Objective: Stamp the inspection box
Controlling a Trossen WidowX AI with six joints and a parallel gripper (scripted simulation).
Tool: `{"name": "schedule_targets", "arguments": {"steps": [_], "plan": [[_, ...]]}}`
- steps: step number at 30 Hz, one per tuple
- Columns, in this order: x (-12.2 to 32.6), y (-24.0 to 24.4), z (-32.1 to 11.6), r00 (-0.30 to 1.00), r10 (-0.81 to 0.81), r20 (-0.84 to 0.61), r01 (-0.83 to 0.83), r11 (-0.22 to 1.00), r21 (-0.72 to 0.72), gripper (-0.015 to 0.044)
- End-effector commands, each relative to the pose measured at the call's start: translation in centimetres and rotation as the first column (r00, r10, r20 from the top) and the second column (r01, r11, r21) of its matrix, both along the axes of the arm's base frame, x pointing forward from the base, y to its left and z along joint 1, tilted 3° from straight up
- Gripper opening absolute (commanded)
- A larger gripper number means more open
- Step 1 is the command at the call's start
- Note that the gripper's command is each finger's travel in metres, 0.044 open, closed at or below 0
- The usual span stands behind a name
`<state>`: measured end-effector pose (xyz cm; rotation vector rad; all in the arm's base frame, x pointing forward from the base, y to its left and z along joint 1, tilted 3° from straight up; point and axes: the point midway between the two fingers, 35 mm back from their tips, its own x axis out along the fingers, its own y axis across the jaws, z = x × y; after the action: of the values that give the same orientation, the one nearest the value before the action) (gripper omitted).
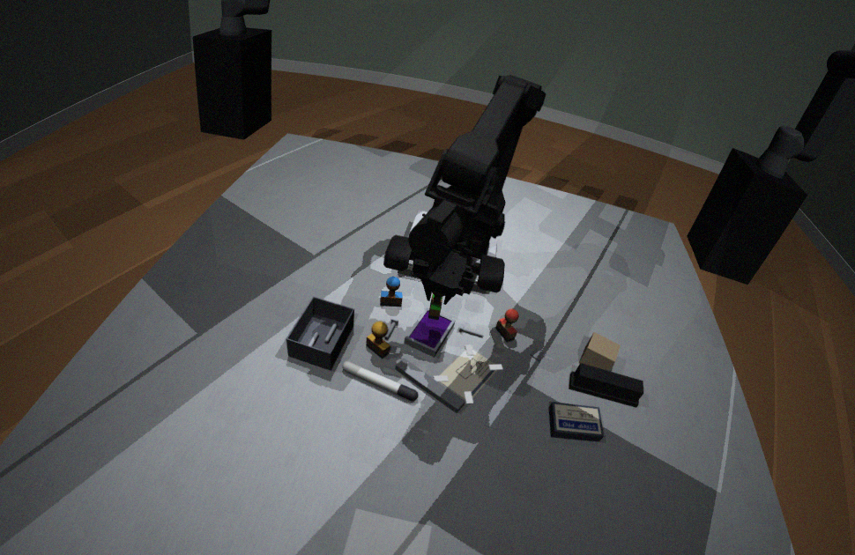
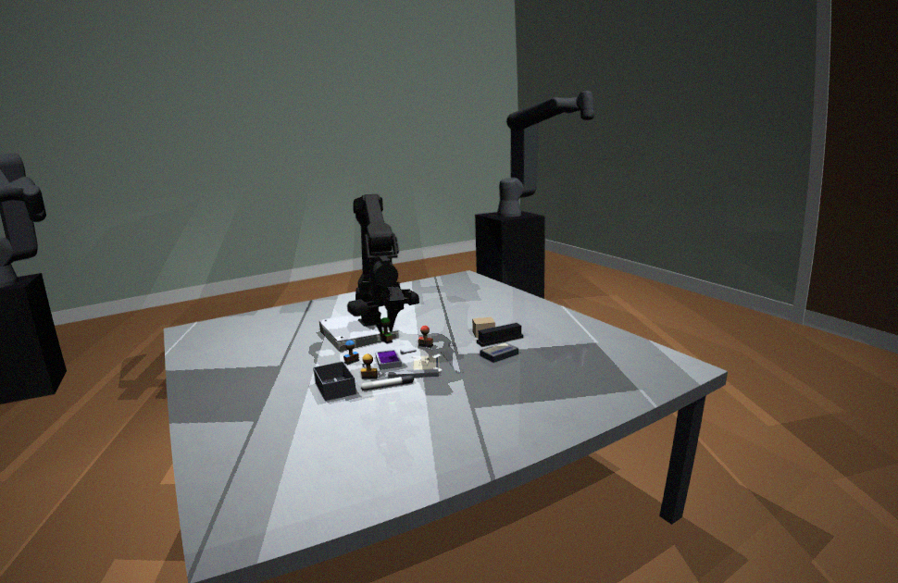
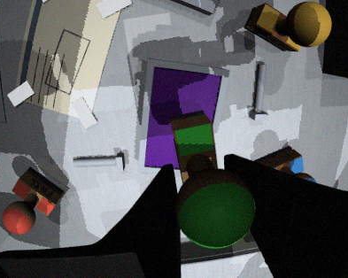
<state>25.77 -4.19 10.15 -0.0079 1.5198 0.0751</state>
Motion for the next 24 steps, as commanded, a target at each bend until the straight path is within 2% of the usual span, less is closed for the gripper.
{"name": "schedule_targets", "arguments": {"steps": [1,24], "plan": [[0.0,0.0,-0.3,1.0,0.003,-0.001,-0.003,1.0,0.003,0.0],[0.1,0.1,-1.9,1.0,0.002,-0.001,-0.002,1.0,0.004,0.0]]}}
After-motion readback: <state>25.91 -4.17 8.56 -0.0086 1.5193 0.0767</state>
